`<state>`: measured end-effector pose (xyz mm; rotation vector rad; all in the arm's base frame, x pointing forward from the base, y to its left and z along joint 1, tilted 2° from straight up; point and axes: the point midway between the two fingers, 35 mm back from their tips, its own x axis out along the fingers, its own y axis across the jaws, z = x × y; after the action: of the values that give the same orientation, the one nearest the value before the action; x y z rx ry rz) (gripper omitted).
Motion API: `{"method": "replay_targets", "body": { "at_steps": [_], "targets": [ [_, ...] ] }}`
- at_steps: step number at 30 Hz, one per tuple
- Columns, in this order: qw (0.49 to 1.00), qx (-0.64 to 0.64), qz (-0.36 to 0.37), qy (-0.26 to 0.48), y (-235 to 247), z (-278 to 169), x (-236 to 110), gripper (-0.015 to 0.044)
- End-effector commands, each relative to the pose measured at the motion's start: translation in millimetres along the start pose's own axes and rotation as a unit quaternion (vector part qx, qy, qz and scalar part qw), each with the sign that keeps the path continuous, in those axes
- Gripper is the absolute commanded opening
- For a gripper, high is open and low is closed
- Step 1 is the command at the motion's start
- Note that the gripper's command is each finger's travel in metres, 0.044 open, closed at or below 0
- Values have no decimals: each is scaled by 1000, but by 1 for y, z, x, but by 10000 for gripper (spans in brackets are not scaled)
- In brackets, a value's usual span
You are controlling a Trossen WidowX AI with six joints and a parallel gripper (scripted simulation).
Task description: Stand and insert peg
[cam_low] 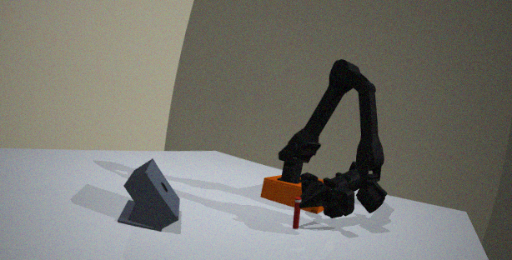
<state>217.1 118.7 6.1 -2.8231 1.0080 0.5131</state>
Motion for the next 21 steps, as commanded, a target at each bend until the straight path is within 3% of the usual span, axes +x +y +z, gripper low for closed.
{"method": "replay_targets", "body": {
  "at_steps": [1,21],
  "targets": [
    [1000,0,0,0,0,2,1,49],
    [1000,-6,-2,3,0,5,-2,49]
  ]
}}
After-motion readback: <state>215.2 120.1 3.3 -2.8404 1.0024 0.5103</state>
